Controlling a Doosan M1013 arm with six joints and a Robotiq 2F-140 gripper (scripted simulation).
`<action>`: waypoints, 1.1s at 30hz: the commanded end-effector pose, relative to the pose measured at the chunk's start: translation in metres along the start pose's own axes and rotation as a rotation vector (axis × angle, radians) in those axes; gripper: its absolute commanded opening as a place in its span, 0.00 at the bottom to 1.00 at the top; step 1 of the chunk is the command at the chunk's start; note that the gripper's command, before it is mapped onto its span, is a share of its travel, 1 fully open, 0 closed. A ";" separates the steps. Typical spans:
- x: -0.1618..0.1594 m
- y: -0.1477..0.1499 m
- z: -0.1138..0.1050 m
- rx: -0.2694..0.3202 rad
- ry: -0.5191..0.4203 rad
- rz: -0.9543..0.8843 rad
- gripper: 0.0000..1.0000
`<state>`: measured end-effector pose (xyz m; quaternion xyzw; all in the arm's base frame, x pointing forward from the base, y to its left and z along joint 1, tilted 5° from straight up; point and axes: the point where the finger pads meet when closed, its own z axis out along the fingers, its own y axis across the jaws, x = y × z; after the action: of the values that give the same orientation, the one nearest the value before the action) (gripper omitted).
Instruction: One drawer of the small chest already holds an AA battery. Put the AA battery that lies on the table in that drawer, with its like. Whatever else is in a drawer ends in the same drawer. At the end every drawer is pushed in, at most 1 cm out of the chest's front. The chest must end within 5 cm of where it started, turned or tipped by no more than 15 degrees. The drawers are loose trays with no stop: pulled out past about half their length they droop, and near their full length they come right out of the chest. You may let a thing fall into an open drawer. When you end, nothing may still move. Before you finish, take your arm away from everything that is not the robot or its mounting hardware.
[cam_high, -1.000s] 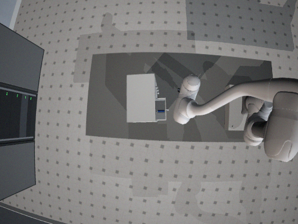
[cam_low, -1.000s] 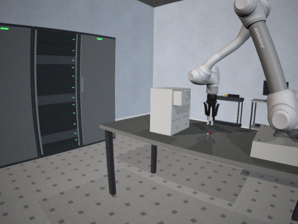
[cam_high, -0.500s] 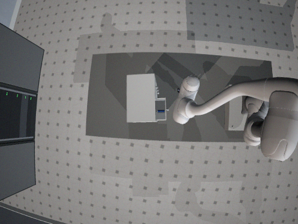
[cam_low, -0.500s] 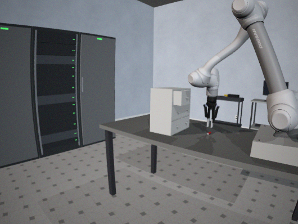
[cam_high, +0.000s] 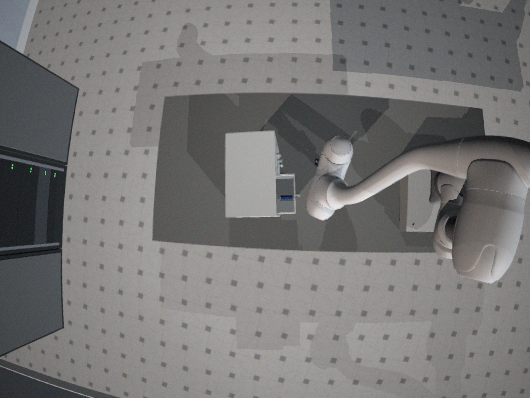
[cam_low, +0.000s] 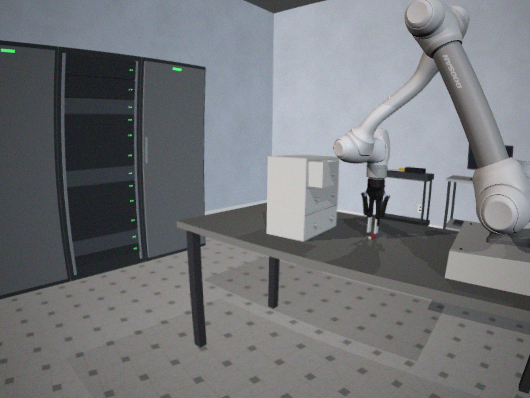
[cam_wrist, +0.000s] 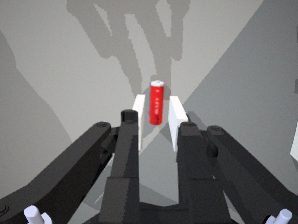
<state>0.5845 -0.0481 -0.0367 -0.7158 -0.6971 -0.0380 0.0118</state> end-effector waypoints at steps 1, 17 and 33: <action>0.000 0.000 0.003 0.000 0.000 0.000 0.17; 0.000 0.000 0.004 0.000 0.000 0.000 0.17; 0.000 0.000 0.006 0.000 0.000 0.000 0.17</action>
<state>0.5848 -0.0477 -0.0420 -0.7158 -0.6971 -0.0380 0.0118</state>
